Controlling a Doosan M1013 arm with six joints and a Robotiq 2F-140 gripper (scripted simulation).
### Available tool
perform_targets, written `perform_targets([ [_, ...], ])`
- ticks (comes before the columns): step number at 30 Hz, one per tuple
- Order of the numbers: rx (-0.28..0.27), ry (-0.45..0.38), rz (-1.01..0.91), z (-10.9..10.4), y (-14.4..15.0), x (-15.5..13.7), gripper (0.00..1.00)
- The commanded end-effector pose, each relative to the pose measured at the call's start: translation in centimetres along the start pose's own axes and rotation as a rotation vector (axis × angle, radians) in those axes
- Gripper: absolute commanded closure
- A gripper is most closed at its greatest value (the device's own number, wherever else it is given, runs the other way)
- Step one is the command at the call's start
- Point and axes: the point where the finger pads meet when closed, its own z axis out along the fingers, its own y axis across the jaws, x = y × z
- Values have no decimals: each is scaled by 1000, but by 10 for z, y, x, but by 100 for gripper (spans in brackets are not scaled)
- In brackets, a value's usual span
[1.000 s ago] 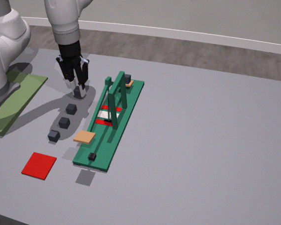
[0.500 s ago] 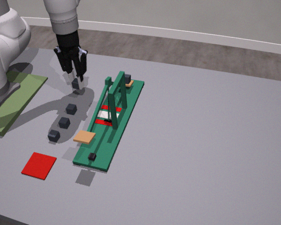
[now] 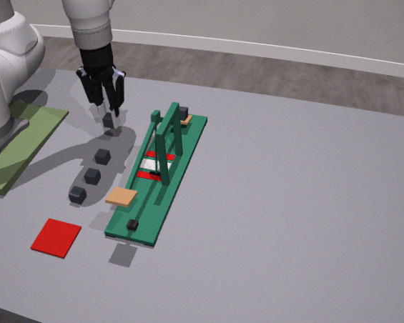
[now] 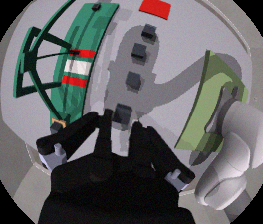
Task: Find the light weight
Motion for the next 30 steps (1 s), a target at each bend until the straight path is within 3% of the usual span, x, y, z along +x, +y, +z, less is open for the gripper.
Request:
perform_targets([
  [1, 0, -1, -21, -6, 0, 11, 76],
  [13, 0, -1, -21, -51, -1, 101, 76],
  [15, 0, -1, -21, -51, -1, 101, 76],
  [19, 0, -1, -21, -72, -1, 143, 76],
  [30, 0, -1, -21, -113, -1, 225, 76],
])
